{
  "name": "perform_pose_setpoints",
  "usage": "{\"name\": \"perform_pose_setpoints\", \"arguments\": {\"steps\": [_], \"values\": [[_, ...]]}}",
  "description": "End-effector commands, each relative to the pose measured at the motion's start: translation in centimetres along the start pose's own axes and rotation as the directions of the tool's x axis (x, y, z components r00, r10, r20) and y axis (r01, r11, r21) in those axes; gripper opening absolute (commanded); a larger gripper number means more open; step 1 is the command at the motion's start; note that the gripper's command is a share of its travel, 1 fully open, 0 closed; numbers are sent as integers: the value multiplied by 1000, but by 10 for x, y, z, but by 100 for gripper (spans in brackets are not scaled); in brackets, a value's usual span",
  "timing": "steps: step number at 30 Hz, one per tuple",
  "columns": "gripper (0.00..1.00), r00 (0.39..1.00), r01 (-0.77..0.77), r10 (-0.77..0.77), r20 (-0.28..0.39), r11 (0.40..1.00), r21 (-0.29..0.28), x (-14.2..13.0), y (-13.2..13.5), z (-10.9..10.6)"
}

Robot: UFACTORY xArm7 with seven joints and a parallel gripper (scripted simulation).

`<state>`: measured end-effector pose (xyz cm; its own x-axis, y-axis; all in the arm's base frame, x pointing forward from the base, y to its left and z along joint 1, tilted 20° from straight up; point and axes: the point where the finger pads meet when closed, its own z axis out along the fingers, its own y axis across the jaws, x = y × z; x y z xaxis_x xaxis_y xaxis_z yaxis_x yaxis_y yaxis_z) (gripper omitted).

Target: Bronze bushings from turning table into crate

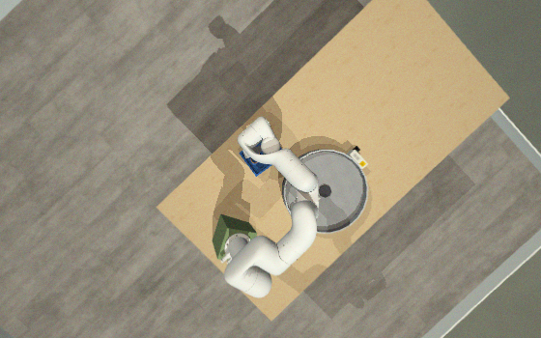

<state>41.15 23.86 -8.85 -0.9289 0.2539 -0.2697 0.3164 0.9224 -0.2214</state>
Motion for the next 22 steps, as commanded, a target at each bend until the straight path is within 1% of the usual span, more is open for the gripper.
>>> {"name": "perform_pose_setpoints", "arguments": {"steps": [1, 5, 7, 18, 20, 22], "values": [[48, 1000, 0, 0, 1, 1000, -4, 0, 1, -8], [48, 1000, 0, 0, 1, 1000, -4, 0, 1, -22], [48, 1000, 0, 0, 1, 1000, -4, 0, 1, -22], [48, 1000, 0, 0, 1, 1000, -4, 0, 1, -72], [48, 1000, 0, 0, 1, 1000, -4, 0, 1, -77], [48, 1000, 0, 0, 1, 1000, -4, 0, 1, -77]]}}
